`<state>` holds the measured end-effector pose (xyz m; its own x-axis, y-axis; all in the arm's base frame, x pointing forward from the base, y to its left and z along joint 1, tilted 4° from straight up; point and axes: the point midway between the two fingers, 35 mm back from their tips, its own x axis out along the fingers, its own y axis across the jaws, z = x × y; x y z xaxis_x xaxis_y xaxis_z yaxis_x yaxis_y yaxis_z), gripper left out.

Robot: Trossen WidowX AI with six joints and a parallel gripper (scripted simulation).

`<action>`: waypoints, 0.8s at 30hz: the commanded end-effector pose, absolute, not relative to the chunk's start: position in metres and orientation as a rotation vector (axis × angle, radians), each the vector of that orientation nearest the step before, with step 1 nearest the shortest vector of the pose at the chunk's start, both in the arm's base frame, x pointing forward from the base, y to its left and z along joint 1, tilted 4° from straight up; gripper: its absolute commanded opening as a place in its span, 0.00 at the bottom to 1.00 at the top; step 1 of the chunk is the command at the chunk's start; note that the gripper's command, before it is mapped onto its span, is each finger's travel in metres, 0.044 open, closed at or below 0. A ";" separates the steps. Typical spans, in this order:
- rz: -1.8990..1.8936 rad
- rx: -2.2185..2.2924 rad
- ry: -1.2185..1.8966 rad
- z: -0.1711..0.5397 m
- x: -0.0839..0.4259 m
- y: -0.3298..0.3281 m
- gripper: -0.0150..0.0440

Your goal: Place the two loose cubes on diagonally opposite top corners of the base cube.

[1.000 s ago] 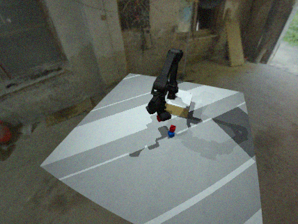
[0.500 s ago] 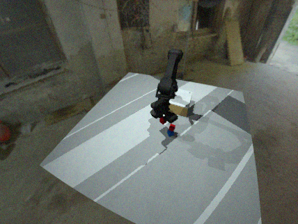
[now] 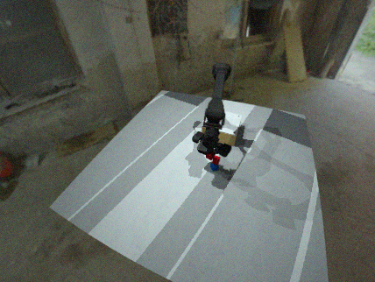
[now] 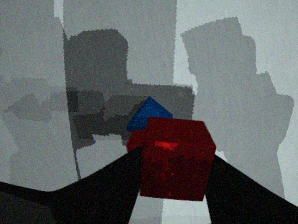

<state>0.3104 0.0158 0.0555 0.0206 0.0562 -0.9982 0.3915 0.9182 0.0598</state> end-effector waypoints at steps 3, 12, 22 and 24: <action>-0.171 0.276 1.542 0.055 0.319 0.031 0.43; -0.134 0.237 1.542 0.050 0.321 0.038 0.43; -0.122 0.207 1.536 0.024 0.320 0.040 0.43; -0.122 0.207 1.536 0.024 0.320 0.040 0.43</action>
